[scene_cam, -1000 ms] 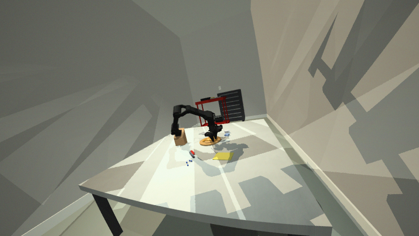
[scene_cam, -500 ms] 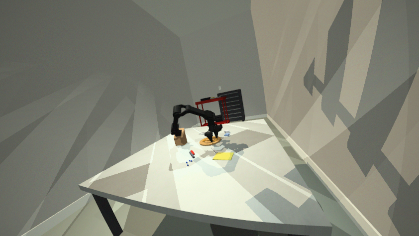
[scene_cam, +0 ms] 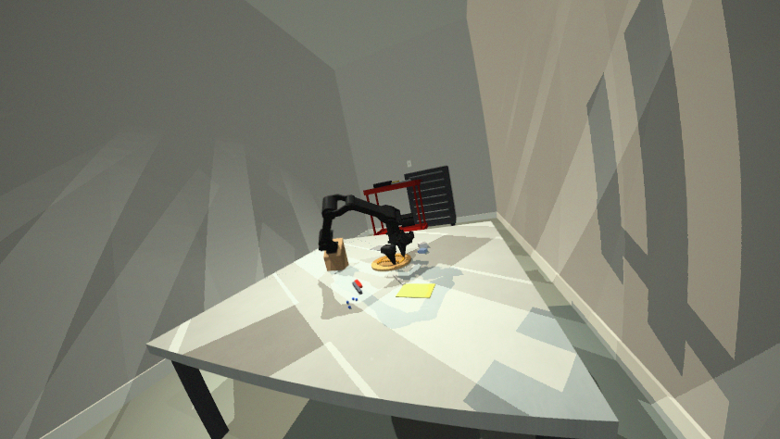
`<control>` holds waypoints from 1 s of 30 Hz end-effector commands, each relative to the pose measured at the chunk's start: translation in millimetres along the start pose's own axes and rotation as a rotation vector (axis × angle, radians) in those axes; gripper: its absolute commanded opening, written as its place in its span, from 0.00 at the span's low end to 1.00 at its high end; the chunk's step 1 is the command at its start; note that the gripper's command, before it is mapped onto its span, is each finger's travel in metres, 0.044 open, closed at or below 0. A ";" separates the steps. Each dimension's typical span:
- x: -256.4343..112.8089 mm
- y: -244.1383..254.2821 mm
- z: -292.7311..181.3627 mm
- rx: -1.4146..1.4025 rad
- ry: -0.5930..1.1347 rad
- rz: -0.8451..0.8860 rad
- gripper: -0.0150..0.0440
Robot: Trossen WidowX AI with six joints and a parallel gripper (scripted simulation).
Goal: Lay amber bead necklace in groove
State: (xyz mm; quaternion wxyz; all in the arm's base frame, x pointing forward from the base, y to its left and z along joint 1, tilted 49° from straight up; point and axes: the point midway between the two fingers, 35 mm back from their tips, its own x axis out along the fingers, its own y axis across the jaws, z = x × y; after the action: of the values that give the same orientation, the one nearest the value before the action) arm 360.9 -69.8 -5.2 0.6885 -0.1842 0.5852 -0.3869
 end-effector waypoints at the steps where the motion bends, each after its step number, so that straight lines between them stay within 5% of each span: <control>1: -1.0 -0.6 0.4 0.001 -0.003 -0.004 1.00; 14: -29.2 2.8 -10.5 0.103 -0.002 -0.002 0.47; 30: -11.6 3.2 -9.4 0.102 -0.006 -0.003 0.46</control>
State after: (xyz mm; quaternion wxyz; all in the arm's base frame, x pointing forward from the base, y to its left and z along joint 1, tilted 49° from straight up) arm 353.5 -53.5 1.4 0.6991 -0.1489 0.5619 -0.4163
